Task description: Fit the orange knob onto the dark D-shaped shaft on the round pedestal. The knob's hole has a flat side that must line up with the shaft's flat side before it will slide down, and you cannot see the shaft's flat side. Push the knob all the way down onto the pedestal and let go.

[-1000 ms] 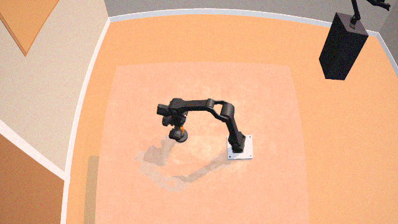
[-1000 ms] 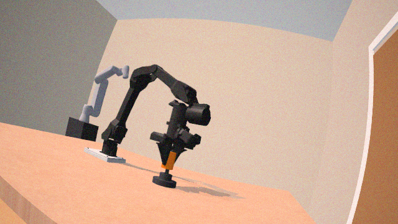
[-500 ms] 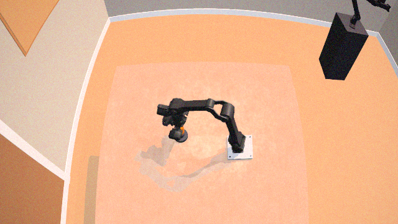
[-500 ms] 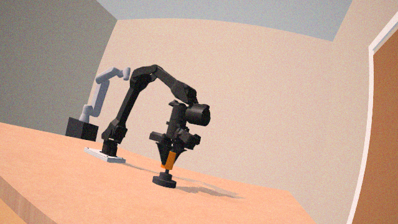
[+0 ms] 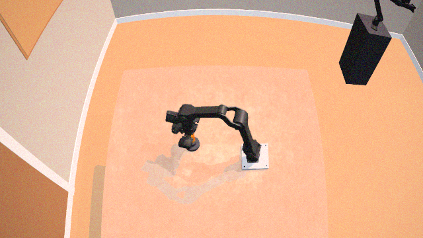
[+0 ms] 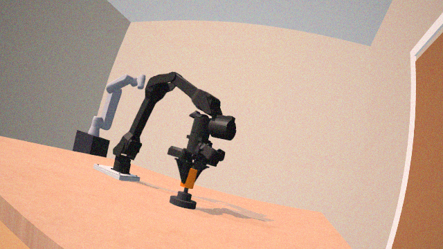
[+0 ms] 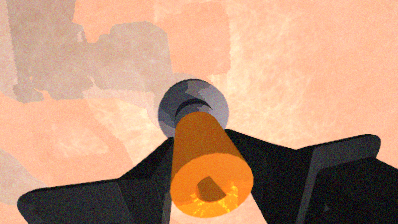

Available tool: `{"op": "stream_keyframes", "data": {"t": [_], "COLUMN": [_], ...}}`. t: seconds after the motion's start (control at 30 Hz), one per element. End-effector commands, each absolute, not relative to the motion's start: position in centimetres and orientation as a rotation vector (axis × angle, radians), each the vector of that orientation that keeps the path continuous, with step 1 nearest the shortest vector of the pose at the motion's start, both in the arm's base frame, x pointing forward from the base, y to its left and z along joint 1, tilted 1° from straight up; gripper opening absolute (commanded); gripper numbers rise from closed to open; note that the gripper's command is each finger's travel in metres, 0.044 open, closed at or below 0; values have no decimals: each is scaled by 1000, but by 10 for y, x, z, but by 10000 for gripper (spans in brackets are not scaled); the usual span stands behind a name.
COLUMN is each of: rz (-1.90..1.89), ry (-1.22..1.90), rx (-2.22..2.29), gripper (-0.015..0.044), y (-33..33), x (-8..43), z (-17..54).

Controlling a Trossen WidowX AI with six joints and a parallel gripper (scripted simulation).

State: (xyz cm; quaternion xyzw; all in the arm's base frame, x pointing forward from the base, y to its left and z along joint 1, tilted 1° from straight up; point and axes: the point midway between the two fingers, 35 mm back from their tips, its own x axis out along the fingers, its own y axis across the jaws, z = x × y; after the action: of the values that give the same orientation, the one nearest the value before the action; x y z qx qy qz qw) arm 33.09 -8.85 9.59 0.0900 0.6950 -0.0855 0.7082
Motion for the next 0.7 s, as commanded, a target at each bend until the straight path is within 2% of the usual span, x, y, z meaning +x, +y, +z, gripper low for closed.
{"op": "stream_keyframes", "data": {"t": [0.0,0.67], "rz": [-198,-198], "ry": [1533,1533], "rx": [200,200], "gripper": [0,0], "y": [-90,-91], "x": [336,335], "z": [99,95]}}
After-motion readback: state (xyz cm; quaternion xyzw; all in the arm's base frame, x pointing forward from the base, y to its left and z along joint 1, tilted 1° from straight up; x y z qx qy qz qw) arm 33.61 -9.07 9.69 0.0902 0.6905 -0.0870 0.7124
